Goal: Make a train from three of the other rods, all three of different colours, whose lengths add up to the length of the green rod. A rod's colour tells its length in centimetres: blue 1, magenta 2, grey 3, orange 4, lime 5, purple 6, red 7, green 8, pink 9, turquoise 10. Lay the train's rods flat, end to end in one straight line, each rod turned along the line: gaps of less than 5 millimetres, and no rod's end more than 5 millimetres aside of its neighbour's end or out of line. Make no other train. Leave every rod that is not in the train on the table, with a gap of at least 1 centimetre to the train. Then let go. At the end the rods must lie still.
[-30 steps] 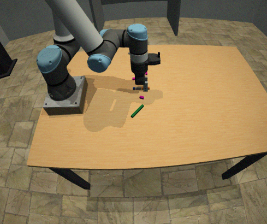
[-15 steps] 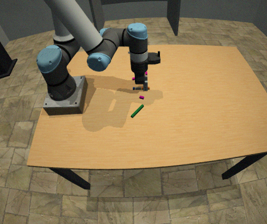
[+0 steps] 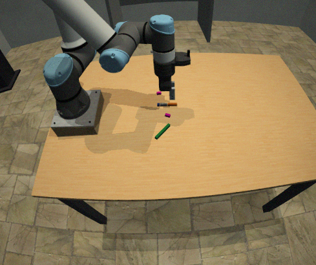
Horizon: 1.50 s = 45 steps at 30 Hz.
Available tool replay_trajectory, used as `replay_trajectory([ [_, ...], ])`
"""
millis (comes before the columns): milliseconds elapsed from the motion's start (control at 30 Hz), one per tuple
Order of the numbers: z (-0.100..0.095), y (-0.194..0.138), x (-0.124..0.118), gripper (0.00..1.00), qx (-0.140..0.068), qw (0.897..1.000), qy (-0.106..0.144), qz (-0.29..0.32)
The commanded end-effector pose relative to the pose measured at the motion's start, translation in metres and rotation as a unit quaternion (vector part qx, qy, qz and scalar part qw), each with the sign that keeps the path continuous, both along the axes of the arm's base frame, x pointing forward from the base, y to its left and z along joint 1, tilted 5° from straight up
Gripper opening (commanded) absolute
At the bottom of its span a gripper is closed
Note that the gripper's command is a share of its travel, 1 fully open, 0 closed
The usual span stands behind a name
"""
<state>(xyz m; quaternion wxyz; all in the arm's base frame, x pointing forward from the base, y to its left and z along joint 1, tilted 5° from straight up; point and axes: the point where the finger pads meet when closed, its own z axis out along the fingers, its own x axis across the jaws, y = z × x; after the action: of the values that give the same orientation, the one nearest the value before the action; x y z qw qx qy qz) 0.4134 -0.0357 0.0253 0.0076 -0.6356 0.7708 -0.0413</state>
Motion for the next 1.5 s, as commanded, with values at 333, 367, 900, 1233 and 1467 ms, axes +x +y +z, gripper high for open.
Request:
replay_trajectory([
  [333,0.040,0.002,-0.002,0.54,0.000,1.000,-0.001,0.000],
  [367,0.040,0.002,-0.002,0.54,0.000,1.000,-0.001,0.000],
  [900,0.040,0.002,-0.002,1.00,0.000,1.000,-0.001,0.000],
  [1233,0.041,0.002,-0.003,1.00,0.000,1.000,-0.001,0.000],
  [1467,0.058,0.003,-0.004,1.00,0.000,1.000,-0.001,0.000],
])
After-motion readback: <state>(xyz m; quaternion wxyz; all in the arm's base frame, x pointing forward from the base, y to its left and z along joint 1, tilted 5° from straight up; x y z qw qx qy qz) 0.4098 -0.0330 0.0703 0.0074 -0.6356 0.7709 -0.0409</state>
